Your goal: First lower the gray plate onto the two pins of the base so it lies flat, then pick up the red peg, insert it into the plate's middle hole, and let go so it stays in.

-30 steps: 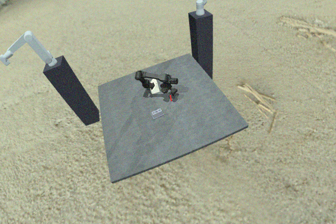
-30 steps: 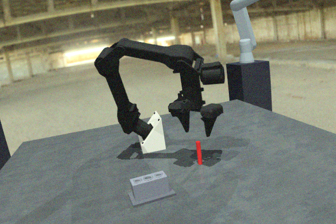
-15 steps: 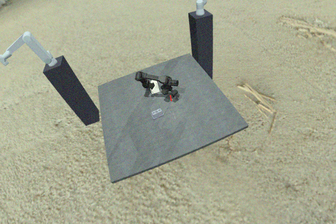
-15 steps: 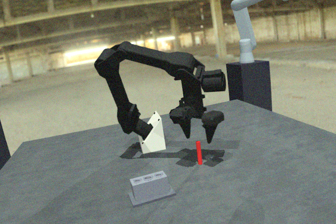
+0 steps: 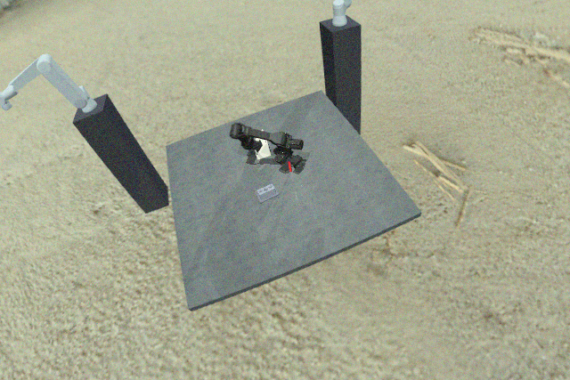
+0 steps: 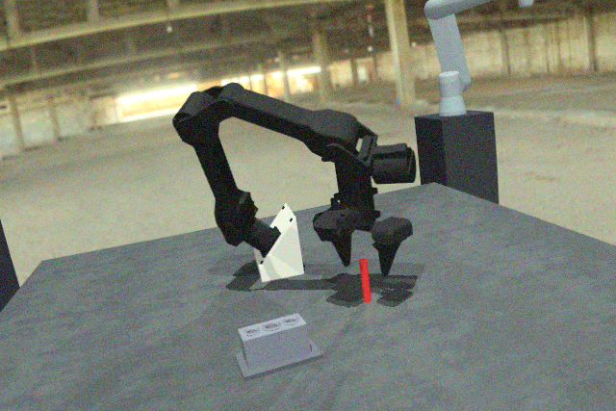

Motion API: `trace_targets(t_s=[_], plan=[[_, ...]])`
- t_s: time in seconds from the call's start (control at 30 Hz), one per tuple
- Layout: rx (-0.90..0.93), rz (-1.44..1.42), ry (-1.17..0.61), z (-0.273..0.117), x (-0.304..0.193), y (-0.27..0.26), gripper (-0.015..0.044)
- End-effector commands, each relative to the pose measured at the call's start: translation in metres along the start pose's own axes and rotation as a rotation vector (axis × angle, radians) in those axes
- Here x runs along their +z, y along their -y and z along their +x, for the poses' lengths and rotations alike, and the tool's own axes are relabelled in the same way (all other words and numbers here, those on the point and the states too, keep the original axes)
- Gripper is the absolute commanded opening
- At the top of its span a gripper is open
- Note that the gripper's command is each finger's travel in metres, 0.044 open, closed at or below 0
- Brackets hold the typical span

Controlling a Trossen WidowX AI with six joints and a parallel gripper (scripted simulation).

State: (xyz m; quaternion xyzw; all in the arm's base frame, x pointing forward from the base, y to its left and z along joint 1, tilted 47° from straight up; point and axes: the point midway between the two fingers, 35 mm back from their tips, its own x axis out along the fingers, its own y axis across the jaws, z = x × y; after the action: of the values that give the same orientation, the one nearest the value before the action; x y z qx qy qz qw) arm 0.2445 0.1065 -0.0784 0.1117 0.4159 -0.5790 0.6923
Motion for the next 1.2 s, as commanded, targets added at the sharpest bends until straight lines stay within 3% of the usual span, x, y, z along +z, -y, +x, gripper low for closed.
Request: trace_targets(t_s=[0.0,0.23,0.77,1.17], plan=[[-0.009,-0.009,0.007,0.0104,0.0006,0.0022,0.0440],[-0.009,-0.009,0.008,0.0191,0.0008,0.0029,0.0440],[-0.009,-0.009,0.008,0.0191,0.0008,0.0029,0.0020],[-0.009,-0.009,0.008,0.0186,0.0008,0.0028,0.0000]])
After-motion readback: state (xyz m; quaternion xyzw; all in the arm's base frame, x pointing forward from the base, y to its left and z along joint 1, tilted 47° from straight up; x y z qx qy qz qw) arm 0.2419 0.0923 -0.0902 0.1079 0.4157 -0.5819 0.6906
